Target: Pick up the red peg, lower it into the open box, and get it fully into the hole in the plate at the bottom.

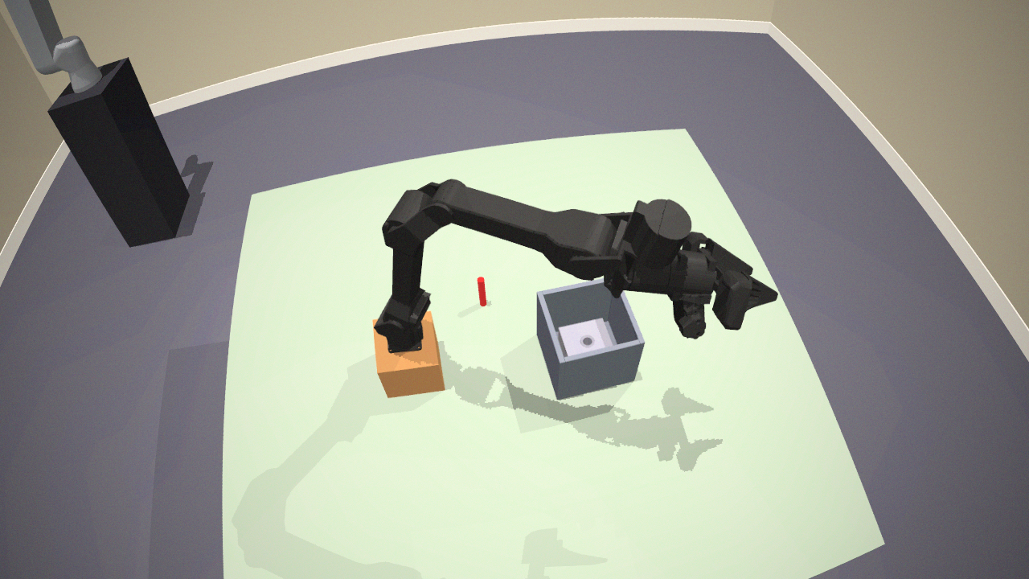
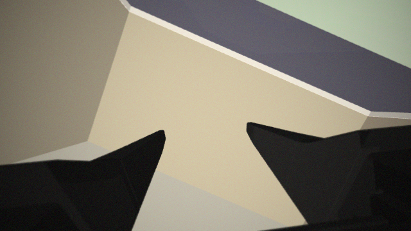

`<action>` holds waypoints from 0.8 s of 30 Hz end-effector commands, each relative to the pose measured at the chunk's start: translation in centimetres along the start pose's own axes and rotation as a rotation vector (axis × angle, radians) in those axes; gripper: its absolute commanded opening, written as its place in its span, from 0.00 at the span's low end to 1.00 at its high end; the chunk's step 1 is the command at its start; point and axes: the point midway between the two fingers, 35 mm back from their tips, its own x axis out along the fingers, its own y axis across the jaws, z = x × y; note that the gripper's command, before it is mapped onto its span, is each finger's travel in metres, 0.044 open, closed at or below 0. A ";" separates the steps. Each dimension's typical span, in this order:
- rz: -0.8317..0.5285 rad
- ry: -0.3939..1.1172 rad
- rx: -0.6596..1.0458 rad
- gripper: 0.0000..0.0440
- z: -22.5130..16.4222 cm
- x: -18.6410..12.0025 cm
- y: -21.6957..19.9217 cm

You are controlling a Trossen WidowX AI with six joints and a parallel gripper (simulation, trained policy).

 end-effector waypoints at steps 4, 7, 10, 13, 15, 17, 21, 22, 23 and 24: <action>-0.162 -0.013 0.045 0.90 -2.5 -0.6 -7.6; -0.237 -0.023 0.055 0.89 -3.4 -1.3 -10.8; -0.314 -0.038 0.061 0.88 -4.0 -2.2 -14.0; -0.393 -0.056 0.062 0.87 -4.5 -3.3 -17.1; -0.446 -0.068 0.060 0.87 -4.7 -4.2 -19.2; -0.499 -0.081 0.055 0.86 -4.9 -5.1 -21.2; -0.604 -0.106 0.036 0.85 -5.1 -7.3 -25.0; -0.630 -0.112 0.029 0.85 -5.1 -7.9 -25.9; -0.656 -0.118 0.021 0.84 -5.1 -8.5 -26.8; -0.682 -0.124 0.012 0.84 -5.1 -9.1 -27.6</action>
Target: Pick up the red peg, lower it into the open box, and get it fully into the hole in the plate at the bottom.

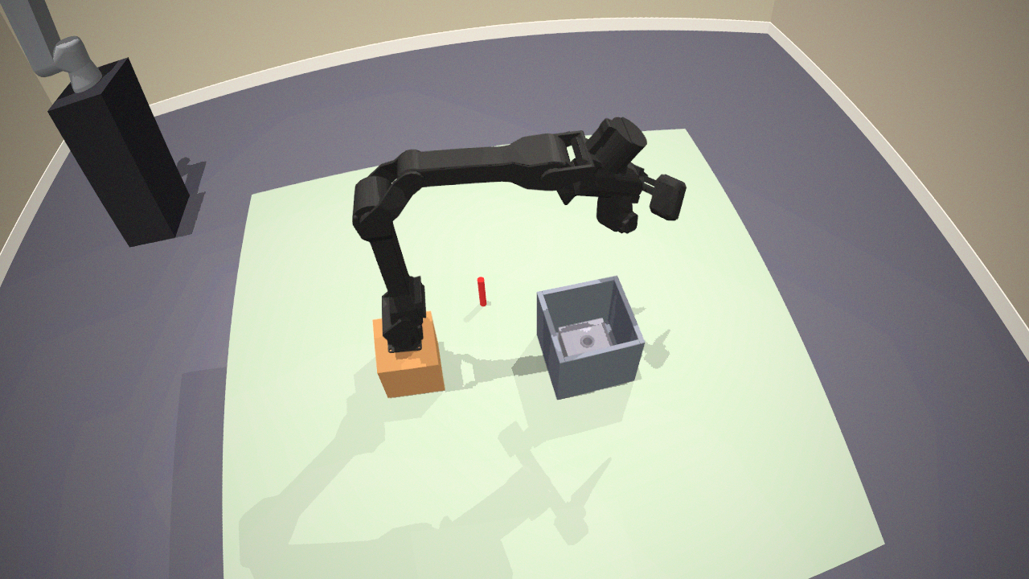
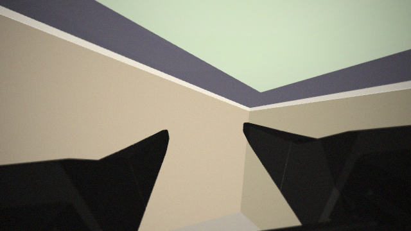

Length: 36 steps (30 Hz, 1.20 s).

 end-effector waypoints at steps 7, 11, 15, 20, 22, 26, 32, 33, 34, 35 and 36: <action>-0.246 -0.100 -0.095 0.82 1.6 -0.4 -10.3; -0.335 -0.142 -0.155 0.81 2.7 -0.9 -13.8; -0.418 -0.185 -0.221 0.81 4.1 -1.6 -16.9; -0.516 -0.243 -0.307 0.80 6.2 -2.6 -20.2; -0.553 -0.266 -0.341 0.80 7.0 -3.0 -21.3; -0.624 -0.313 -0.407 0.79 8.8 -3.9 -23.3; -0.722 -0.384 -0.495 0.79 11.6 -5.2 -25.5; -0.738 -0.396 -0.509 0.79 12.1 -5.4 -25.8; -0.754 -0.408 -0.522 0.79 12.5 -5.6 -26.1; -0.769 -0.420 -0.534 0.79 13.0 -5.9 -26.4; -0.785 -0.431 -0.547 0.80 13.5 -6.1 -26.7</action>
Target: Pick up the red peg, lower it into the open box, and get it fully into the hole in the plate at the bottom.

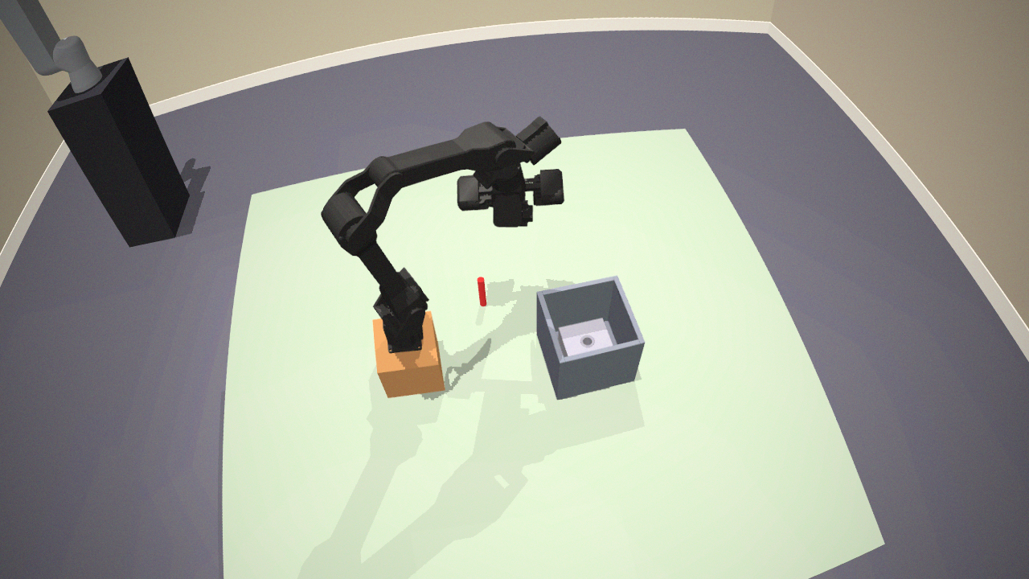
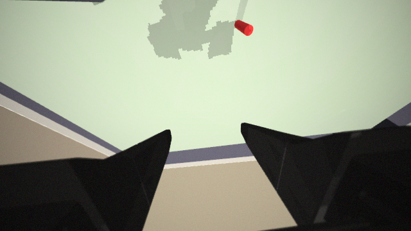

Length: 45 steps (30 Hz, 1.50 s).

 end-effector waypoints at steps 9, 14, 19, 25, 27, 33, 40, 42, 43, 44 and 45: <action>-0.195 -0.150 -0.127 0.83 3.6 2.5 -5.3; -0.262 -0.207 -0.169 0.85 5.0 3.3 -6.9; -0.319 -0.261 -0.208 0.87 6.3 4.0 -8.2; -0.371 -0.320 -0.254 0.90 7.7 5.0 -9.2; -0.383 -0.339 -0.270 0.91 8.1 5.3 -9.5; -0.406 -0.389 -0.314 0.94 9.2 6.4 -10.0; -0.411 -0.436 -0.352 0.93 10.7 8.3 -10.1; -0.407 -0.445 -0.362 0.93 11.0 8.9 -10.1; -0.405 -0.448 -0.366 0.94 11.2 9.1 -10.1; -0.402 -0.452 -0.371 0.94 11.3 9.4 -10.1; -0.399 -0.456 -0.375 0.94 11.4 9.7 -10.1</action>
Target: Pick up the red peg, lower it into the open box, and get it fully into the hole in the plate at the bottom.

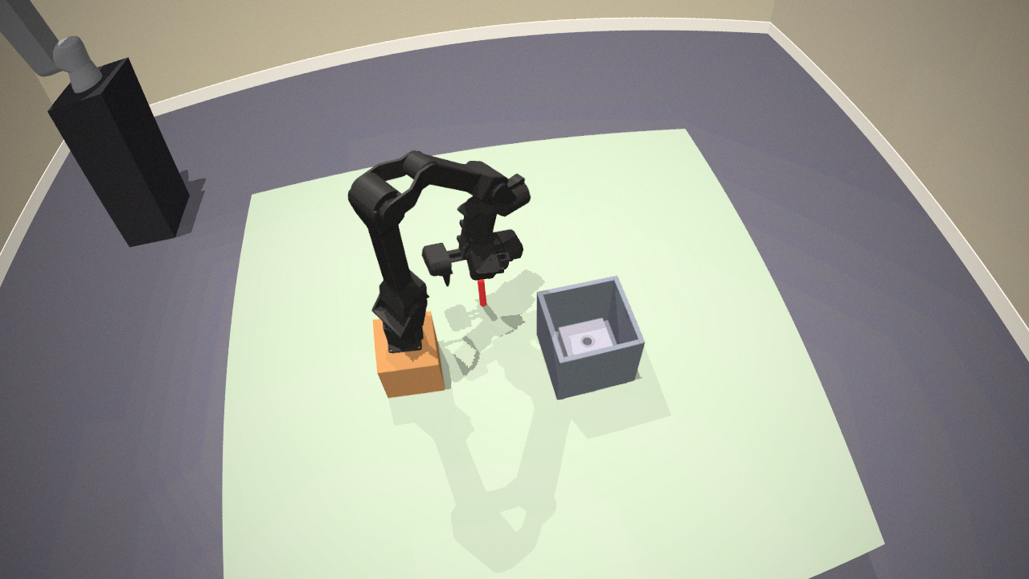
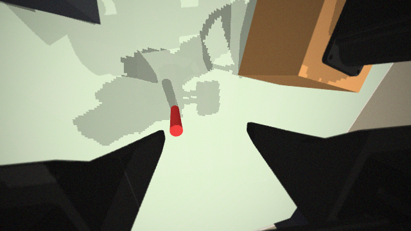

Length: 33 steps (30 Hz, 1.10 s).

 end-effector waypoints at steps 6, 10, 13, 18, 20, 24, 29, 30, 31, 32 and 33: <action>0.019 -0.049 -0.016 0.94 0.5 2.9 0.6; 0.029 -0.065 -0.010 0.92 0.7 4.1 0.9; 0.034 -0.074 -0.007 0.89 0.7 4.9 1.1; 0.045 -0.077 -0.019 0.67 0.5 5.9 1.6; 0.050 -0.077 -0.026 0.58 0.4 6.3 1.8; 0.059 -0.074 -0.043 0.39 0.1 6.9 2.2; 0.073 -0.065 -0.070 0.17 -0.4 7.4 2.8; 0.074 -0.063 -0.076 0.13 -0.5 7.5 2.8; 0.074 -0.061 -0.082 0.10 -0.6 7.6 2.8; 0.074 -0.059 -0.088 0.07 -0.6 7.6 2.8; 0.074 -0.058 -0.094 0.04 -0.7 7.7 2.8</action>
